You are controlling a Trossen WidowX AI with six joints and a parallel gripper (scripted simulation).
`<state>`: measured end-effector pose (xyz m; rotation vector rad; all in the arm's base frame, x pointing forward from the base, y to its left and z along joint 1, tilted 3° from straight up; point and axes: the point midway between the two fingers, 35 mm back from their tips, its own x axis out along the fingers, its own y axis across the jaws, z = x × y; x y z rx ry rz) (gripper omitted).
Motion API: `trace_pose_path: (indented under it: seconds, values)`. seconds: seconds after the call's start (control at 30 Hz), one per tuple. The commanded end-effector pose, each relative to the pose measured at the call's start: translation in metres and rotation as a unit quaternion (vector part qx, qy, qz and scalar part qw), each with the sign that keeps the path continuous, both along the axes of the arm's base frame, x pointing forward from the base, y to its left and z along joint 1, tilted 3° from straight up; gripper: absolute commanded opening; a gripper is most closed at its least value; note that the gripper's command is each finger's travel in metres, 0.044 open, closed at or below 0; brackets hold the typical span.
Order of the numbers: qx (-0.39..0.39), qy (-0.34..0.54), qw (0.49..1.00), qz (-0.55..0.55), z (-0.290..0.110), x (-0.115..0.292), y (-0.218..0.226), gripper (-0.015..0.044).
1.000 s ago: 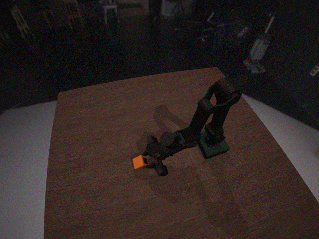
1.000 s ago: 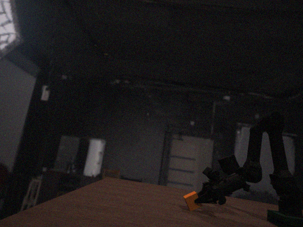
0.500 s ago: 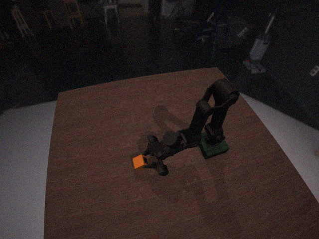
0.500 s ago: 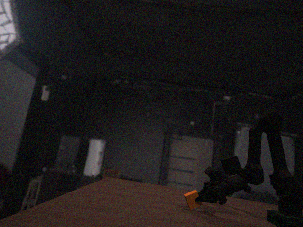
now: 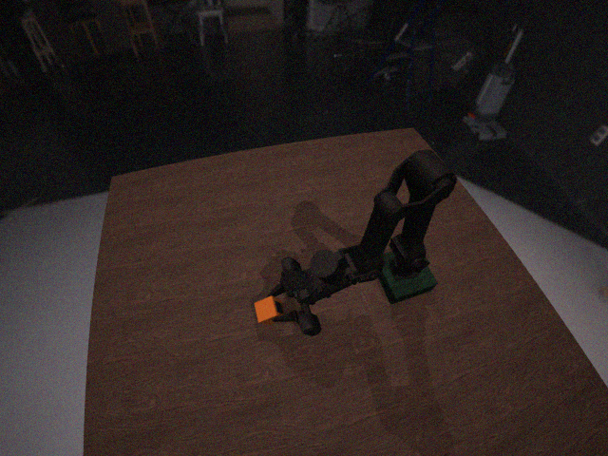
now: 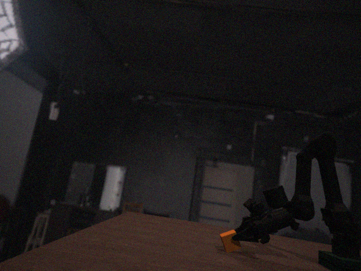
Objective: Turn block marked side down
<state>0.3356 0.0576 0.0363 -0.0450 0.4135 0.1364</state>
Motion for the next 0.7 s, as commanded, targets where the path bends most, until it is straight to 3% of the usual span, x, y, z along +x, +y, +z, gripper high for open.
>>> trace_pose_path:
  seconds: [0.0,0.07,0.67]
  values:
    - [-0.003,0.0,1.0,-0.001,-0.0003,-0.0001,-0.0007,0.0394]
    - [-0.003,0.0,1.0,-0.001,-0.0003,-0.0001,-0.0007,0.044]
    - [-0.003,0.0,1.0,-0.001,-0.0003,-0.0001,-0.0007,0.044]
